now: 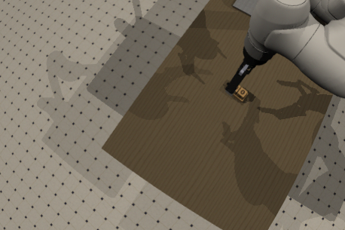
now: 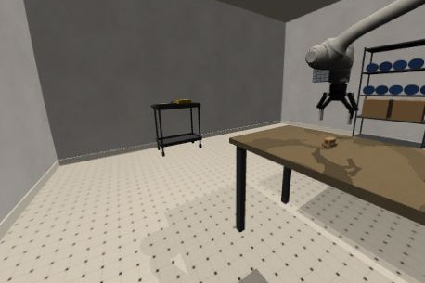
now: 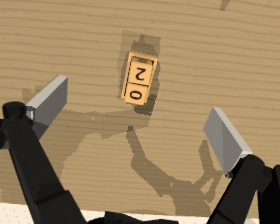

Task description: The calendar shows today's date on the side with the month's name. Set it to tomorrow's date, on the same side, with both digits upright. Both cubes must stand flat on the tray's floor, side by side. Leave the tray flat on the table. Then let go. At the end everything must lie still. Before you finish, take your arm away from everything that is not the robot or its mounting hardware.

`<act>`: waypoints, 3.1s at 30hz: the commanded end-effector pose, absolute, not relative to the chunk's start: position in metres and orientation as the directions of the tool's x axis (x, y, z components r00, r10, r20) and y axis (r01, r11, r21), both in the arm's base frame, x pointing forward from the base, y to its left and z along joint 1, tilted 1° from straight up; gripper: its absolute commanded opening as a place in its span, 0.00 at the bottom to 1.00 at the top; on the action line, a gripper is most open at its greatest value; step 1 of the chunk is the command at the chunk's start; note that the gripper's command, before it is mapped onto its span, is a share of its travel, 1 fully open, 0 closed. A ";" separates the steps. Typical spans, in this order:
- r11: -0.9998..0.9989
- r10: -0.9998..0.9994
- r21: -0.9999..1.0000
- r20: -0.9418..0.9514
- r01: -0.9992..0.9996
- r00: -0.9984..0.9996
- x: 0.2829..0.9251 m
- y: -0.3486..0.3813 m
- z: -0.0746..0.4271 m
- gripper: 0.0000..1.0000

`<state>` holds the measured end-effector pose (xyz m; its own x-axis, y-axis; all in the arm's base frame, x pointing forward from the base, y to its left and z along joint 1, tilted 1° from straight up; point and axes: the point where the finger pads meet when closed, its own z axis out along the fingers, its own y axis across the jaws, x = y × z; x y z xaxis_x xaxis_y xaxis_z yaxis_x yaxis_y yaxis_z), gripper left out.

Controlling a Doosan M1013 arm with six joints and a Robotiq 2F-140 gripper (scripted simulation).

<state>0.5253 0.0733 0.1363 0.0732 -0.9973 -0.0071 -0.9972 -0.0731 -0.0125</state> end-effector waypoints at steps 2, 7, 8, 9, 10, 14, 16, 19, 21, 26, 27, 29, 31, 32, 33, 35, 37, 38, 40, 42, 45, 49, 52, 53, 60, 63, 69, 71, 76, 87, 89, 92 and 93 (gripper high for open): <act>-0.073 -0.997 -0.013 -0.007 -0.997 0.073 0.525 0.073 0.138 1.00; -0.073 -0.997 -0.013 -0.007 -0.997 0.073 0.525 0.073 0.148 1.00; -0.073 -0.997 -0.013 -0.007 -0.997 0.073 0.525 0.073 0.151 1.00; -0.073 -0.997 -0.013 -0.007 -0.997 0.073 0.525 0.073 0.151 1.00; -0.073 -0.997 -0.013 -0.007 -0.997 0.073 0.525 0.073 0.151 1.00; -0.073 -0.997 -0.013 -0.007 -0.997 0.073 0.525 0.073 0.165 1.00; -0.073 -0.997 -0.013 -0.007 -0.997 0.073 0.525 0.073 0.172 1.00; -0.073 -0.997 -0.013 -0.007 -0.997 0.073 0.525 0.073 0.181 1.00; -0.073 -0.997 -0.013 -0.007 -0.997 0.073 0.525 0.073 0.186 1.00; -0.073 -0.997 -0.013 -0.007 -0.997 0.073 0.525 0.073 0.192 1.00; -0.073 -0.997 -0.013 -0.007 -0.997 0.073 0.525 0.073 0.192 1.00; -0.073 -0.997 -0.013 -0.007 -0.997 0.073 0.525 0.073 0.193 1.00; -0.073 -0.997 -0.013 -0.007 -0.997 0.073 0.525 0.073 0.193 1.00; -0.073 -0.997 -0.013 -0.007 -0.997 0.073 0.525 0.073 0.193 1.00; -0.073 -0.997 -0.013 -0.007 -0.997 0.073 0.525 0.073 0.193 1.00; -0.073 -0.997 -0.013 -0.007 -0.997 0.073 0.525 0.073 0.193 1.00; -0.073 -0.997 -0.013 -0.007 -0.997 0.073 0.525 0.073 0.193 1.00; -0.073 -0.997 -0.013 -0.007 -0.997 0.073 0.525 0.073 0.193 1.00; -0.073 -0.997 -0.013 -0.007 -0.997 0.073 0.525 0.073 0.193 1.00; -0.073 -0.997 -0.013 -0.007 -0.997 0.073 0.525 0.073 0.193 1.00; -0.073 -0.997 -0.013 -0.007 -0.997 0.073 0.525 0.073 0.193 1.00; -0.073 -0.997 -0.013 -0.007 -0.997 0.073 0.525 0.073 0.193 1.00; -0.073 -0.997 -0.013 -0.007 -0.997 0.073 0.525 0.073 0.193 1.00; -0.073 -0.997 -0.013 -0.007 -0.997 0.073 0.525 0.073 0.193 1.00; -0.073 -0.997 -0.013 -0.007 -0.997 0.073 0.525 0.073 0.193 1.00; -0.073 -0.997 -0.013 -0.007 -0.997 0.073 0.525 0.073 0.193 1.00; -0.073 -0.997 -0.013 -0.007 -0.997 0.073 0.525 0.073 0.193 1.00; -0.073 -0.997 -0.013 -0.007 -0.997 0.073 0.525 0.073 0.193 1.00; -0.073 -0.997 -0.013 -0.007 -0.997 0.073 0.525 0.073 0.193 1.00; -0.073 -0.997 -0.013 -0.007 -0.997 0.073 0.525 0.073 0.193 1.00; -0.073 -0.997 -0.013 -0.007 -0.997 0.073 0.525 0.073 0.193 1.00; -0.073 -0.997 -0.013 -0.007 -0.997 0.073 0.525 0.073 0.193 1.00; -0.073 -0.997 -0.013 -0.007 -0.997 0.073 0.525 0.073 0.193 1.00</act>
<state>0.5246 0.0729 0.1931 0.0732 -0.9973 -0.0072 -0.9972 -0.0731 -0.0126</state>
